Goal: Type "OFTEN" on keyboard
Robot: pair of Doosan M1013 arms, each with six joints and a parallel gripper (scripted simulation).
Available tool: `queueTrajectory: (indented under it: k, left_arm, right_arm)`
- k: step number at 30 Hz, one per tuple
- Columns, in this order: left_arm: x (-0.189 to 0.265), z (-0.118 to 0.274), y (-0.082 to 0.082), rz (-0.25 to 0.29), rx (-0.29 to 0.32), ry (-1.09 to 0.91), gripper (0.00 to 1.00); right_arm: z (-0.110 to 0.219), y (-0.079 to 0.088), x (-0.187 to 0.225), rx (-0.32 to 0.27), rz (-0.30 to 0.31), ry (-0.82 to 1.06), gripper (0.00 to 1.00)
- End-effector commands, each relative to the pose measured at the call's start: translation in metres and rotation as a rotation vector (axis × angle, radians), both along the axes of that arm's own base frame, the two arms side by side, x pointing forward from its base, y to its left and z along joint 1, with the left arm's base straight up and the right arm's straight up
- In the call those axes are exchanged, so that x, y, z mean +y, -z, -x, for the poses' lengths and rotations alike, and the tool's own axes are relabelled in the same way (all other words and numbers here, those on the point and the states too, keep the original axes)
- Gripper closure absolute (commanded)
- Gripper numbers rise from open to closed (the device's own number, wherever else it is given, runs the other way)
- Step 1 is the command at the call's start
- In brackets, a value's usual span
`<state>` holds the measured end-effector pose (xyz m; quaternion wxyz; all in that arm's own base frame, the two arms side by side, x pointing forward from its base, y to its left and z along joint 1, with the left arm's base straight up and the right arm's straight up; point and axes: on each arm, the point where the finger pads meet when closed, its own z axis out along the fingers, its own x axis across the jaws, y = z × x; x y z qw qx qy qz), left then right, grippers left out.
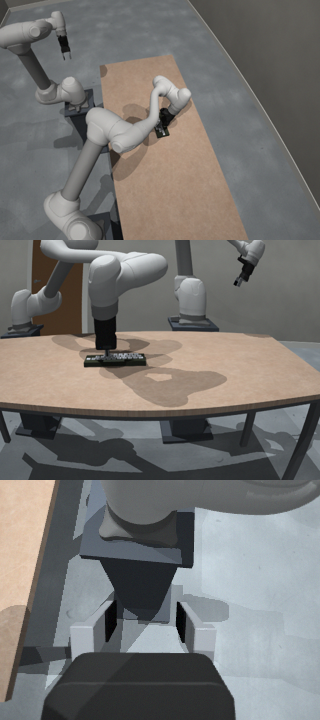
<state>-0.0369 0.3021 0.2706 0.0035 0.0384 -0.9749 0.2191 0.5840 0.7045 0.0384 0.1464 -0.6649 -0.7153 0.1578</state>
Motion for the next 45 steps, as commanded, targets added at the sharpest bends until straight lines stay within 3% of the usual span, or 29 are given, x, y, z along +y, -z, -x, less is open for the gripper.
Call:
queueTrajectory:
  k: [1, 29, 37, 45]
  left_arm:
    - [-0.001, 0.002, 0.002, -0.005, -0.001, 0.005, 0.0]
    - [-0.001, 0.002, 0.002, -0.005, -0.001, 0.005, 0.0]
    - [-0.001, 0.002, 0.002, -0.005, -0.001, 0.005, 0.0]
    - [-0.001, 0.002, 0.002, -0.005, -0.001, 0.005, 0.0]
  right_arm:
    - [0.003, 0.004, 0.002, 0.004, -0.003, -0.004, 1.0]
    - [0.003, 0.006, 0.002, 0.004, -0.003, -0.004, 1.0]
    - [0.002, -0.012, 0.003, 0.001, -0.003, -0.001, 1.0]
    - [0.003, -0.011, 0.004, 0.002, -0.003, -0.001, 1.0]
